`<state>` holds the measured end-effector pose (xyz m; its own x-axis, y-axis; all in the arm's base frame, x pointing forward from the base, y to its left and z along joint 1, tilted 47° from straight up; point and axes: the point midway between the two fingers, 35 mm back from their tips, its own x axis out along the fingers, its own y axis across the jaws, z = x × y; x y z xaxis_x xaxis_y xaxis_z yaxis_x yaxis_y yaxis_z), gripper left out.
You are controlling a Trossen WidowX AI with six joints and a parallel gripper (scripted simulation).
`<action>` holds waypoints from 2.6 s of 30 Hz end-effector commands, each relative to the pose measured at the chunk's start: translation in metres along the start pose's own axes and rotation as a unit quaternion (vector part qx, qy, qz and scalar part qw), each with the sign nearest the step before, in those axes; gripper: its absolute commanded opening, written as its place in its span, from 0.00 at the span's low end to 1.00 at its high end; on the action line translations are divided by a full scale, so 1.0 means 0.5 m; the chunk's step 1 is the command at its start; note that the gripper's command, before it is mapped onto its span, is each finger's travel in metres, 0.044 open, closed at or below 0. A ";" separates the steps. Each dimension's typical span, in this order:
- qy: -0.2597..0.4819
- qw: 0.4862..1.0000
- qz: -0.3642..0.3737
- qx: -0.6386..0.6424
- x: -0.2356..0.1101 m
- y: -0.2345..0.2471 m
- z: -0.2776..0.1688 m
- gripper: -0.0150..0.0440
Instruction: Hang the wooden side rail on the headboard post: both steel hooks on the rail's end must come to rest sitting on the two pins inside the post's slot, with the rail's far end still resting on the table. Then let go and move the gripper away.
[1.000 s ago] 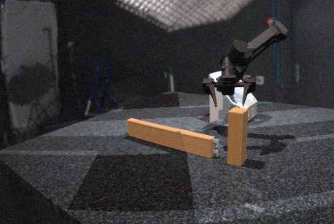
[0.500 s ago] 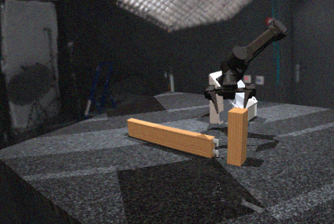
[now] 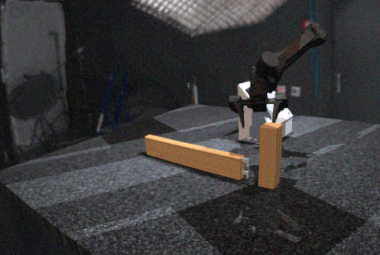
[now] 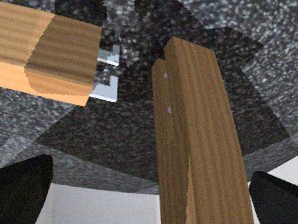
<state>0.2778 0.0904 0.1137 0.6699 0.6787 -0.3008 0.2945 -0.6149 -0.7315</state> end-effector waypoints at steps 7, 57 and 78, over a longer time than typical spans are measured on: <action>0.023 0.909 0.039 0.414 -0.021 0.052 -0.060 1.00; 0.066 -0.423 0.134 0.894 0.026 0.066 -0.111 1.00; 0.143 -0.832 0.143 0.516 0.031 0.018 -0.105 1.00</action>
<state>0.3208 0.0642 0.1160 0.4030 0.7785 -0.4811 0.6627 0.1143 0.7401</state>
